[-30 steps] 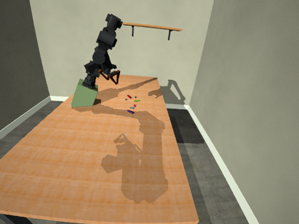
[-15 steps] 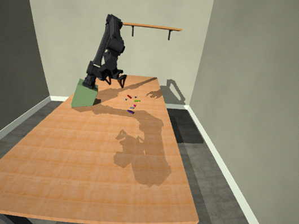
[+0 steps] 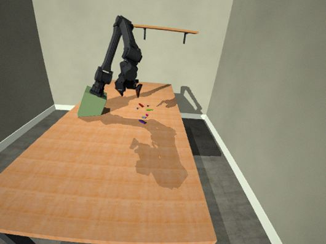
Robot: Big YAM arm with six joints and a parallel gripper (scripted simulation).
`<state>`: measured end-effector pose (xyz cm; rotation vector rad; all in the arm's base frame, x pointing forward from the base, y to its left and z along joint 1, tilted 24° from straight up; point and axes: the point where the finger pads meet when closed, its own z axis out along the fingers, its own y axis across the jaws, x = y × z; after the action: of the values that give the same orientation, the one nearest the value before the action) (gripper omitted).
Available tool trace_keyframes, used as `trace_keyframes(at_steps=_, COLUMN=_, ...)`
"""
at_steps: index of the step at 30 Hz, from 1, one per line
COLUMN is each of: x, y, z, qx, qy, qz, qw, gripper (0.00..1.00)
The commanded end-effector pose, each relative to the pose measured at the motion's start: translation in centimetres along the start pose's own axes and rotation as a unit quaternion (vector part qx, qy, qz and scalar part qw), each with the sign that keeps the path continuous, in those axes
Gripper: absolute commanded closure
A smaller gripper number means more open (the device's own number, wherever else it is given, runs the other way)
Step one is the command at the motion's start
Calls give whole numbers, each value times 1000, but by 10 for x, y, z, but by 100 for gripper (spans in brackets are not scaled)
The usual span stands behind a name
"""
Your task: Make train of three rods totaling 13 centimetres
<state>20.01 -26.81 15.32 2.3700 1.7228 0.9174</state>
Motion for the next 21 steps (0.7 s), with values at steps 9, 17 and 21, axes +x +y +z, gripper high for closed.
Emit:
trace_keyframes(at_steps=9, x=21, y=7, z=24, qx=24, qy=-18, qz=-151, qw=988, gripper=0)
trace_keyframes(at_steps=17, x=30, y=9, z=37, qx=38, qy=-22, qz=-216, qw=975, gripper=0)
trace_keyframes(at_steps=21, x=29, y=6, z=42, qx=43, qy=-12, qz=-209, qw=977, gripper=0)
